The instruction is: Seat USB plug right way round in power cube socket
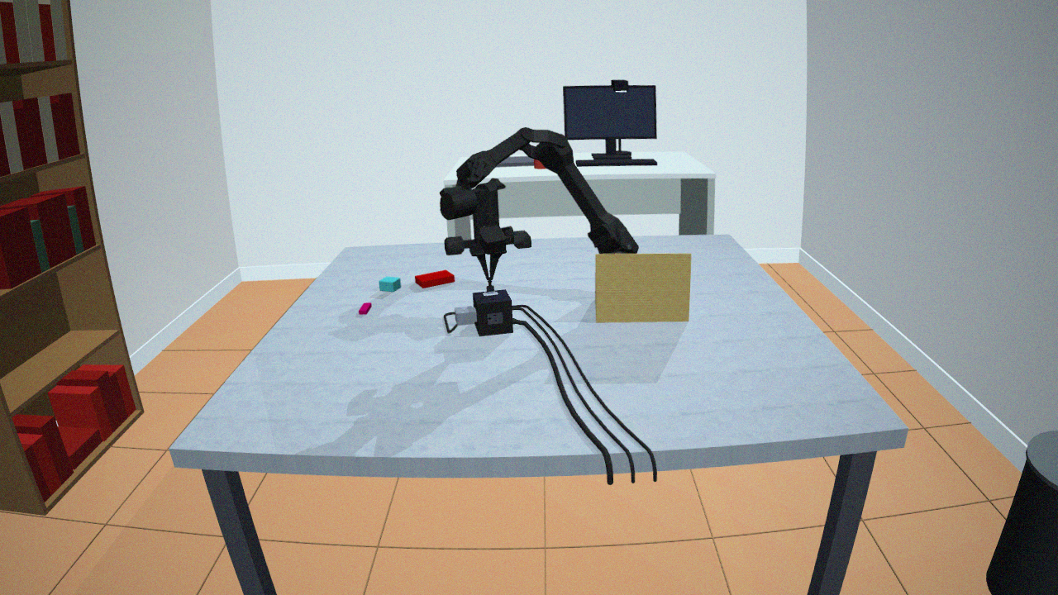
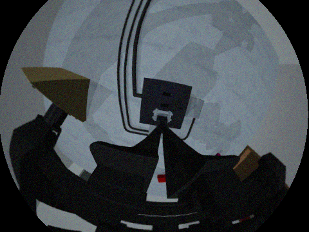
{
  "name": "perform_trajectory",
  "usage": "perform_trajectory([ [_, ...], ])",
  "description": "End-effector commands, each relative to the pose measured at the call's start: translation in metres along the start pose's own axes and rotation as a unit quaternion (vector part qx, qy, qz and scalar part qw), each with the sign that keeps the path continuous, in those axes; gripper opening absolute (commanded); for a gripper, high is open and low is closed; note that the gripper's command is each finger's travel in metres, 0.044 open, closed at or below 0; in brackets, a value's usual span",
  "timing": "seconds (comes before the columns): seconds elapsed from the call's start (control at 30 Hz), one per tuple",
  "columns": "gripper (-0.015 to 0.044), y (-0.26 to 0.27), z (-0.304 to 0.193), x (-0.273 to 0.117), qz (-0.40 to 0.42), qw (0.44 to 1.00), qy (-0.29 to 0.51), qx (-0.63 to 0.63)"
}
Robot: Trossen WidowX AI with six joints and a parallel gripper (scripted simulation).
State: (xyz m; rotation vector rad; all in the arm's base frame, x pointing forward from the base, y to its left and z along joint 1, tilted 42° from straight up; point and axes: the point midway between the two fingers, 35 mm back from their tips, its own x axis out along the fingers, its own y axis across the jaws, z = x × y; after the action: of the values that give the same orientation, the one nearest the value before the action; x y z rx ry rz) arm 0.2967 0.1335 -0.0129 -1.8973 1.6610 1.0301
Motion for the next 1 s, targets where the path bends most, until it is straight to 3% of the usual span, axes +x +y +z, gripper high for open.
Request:
perform_trajectory([
  [0.0, 0.0000, 0.000, 0.000, 0.000, 0.000, 1.000, 0.000, 0.000],
  [0.97, 0.0000, 0.000, 0.000, -0.016, 0.000, 1.000, 0.000, 0.000],
])
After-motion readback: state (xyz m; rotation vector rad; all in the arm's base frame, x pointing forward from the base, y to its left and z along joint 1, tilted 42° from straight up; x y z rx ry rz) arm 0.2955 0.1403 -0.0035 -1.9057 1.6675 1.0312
